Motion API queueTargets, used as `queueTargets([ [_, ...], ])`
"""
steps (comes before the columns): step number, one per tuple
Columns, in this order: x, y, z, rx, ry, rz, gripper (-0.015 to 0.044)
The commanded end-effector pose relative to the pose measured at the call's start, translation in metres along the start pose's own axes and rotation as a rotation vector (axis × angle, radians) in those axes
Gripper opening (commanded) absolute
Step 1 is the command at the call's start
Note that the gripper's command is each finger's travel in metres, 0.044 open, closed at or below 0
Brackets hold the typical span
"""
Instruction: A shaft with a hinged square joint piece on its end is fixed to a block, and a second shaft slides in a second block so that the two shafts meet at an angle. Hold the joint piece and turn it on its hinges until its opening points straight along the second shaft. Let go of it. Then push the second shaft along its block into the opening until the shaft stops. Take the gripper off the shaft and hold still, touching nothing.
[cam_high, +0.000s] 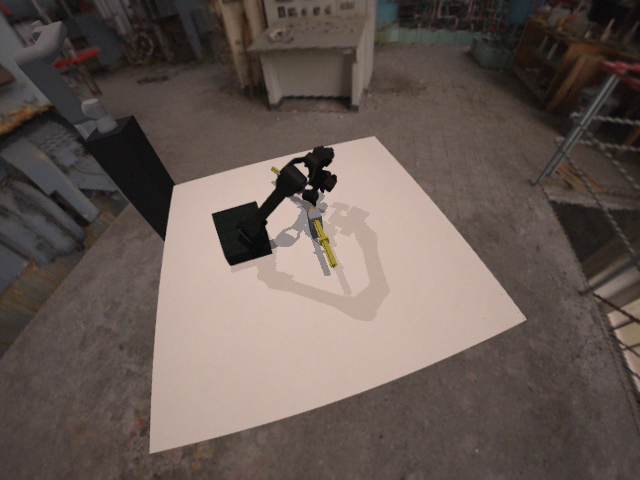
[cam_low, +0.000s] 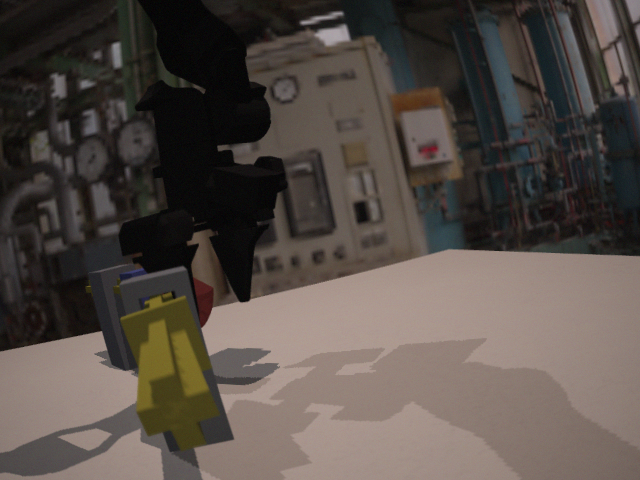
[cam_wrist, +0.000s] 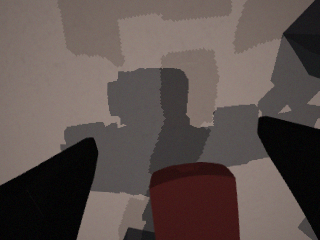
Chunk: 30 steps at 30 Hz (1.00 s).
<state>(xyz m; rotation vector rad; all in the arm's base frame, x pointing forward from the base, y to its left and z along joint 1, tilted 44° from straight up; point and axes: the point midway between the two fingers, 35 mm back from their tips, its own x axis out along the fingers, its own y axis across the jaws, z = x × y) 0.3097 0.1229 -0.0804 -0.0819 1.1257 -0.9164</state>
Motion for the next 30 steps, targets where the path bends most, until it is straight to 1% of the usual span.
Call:
queueTargets([
  [1,0.003,-0.004,-0.027,-0.003,0.004,-0.007,0.0440],
  [7,0.004,-0.004,-0.028,-0.003,0.004,-0.007,0.0440],
  [27,0.033,-0.004,-0.028,-0.003,0.002,-0.008,0.0440],
  [30,0.033,-0.004,-0.028,-0.003,0.002,-0.008,0.0361],
])
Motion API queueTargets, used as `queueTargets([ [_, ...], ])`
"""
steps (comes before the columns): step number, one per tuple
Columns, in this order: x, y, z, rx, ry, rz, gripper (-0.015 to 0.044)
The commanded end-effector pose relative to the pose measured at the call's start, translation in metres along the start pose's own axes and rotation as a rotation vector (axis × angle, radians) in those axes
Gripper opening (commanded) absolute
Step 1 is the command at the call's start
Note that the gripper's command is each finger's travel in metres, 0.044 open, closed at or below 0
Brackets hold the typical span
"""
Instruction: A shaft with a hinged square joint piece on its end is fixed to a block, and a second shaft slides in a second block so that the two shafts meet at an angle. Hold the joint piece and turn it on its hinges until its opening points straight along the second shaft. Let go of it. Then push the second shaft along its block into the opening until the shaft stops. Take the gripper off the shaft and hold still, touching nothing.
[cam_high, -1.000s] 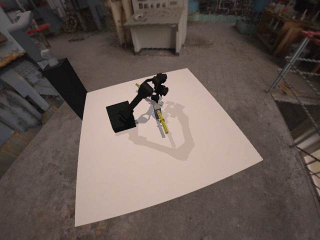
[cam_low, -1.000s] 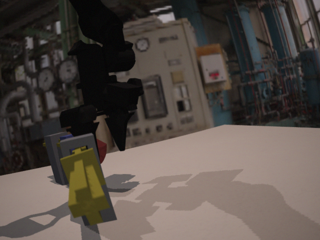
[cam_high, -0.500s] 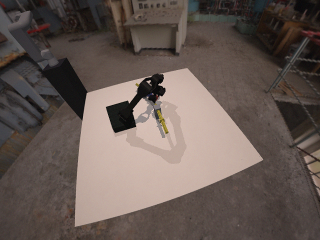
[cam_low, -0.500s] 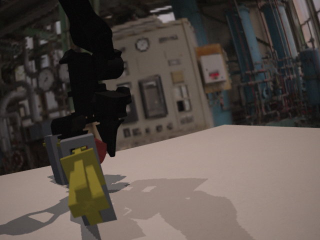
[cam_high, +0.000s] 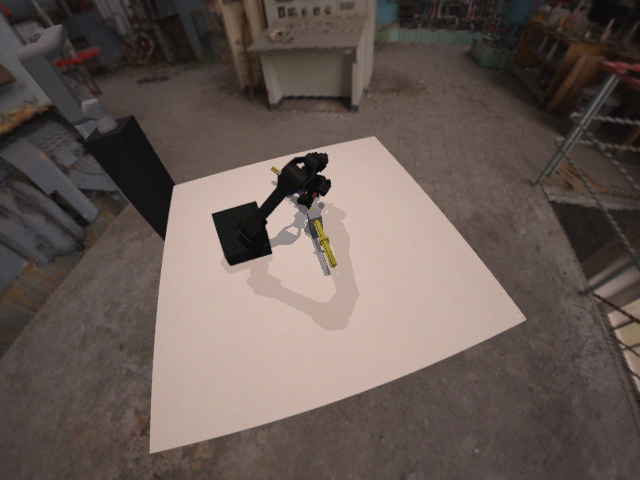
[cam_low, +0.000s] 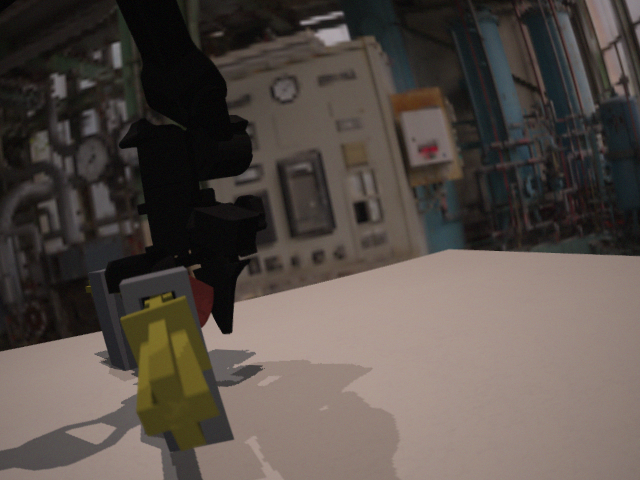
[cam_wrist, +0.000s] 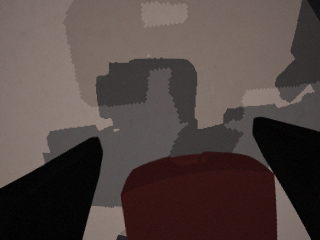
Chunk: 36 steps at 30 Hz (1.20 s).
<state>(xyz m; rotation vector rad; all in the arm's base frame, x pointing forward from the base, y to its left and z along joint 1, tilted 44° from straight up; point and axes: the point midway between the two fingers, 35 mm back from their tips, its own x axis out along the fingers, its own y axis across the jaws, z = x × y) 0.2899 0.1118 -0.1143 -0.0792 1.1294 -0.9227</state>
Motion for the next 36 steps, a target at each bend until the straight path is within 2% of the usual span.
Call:
queueTargets([
  [1,0.0026,-0.0015,-0.0006,-0.006,-0.003,-0.004,0.0335],
  [7,0.0026,-0.0015,-0.0006,-0.006,-0.003,-0.004,0.0182],
  [36,0.0026,-0.0015,-0.0006,-0.006,-0.003,-0.004,0.0182],
])
